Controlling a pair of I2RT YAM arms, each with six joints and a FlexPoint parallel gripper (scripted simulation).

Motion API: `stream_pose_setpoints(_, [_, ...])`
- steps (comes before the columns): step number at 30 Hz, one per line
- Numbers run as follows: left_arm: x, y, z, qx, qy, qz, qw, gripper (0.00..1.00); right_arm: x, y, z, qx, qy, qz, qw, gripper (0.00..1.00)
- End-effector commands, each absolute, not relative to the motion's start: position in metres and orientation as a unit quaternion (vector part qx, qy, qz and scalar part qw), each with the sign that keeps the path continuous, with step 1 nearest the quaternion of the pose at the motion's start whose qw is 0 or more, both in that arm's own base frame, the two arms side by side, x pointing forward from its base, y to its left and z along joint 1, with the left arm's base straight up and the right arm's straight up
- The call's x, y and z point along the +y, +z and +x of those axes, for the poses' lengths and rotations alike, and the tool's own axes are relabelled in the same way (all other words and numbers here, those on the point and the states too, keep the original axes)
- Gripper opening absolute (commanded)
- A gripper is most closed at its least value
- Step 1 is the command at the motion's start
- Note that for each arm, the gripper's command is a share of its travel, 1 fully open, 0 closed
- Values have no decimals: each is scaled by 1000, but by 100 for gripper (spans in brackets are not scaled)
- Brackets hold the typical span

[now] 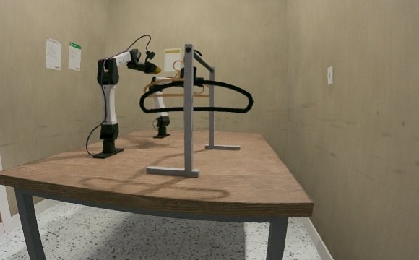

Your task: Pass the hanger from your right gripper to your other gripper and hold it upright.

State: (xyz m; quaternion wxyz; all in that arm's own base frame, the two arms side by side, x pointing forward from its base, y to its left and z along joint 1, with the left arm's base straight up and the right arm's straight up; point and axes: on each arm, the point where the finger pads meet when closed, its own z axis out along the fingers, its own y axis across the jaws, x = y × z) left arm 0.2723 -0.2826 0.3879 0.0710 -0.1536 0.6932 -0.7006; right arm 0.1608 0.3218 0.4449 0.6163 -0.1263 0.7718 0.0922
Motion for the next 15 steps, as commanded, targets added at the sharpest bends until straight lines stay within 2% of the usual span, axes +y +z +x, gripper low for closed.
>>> stream_pose_setpoints(1, [-284, 397, 272, 687, -707, -150, 74, 0, 318, 451, 161, 773, 94, -115, 617, 28])
stream_pose_setpoints(15, [-284, 397, 272, 687, -707, -150, 74, 0, 317, 452, 161, 773, 95, -114, 617, 28])
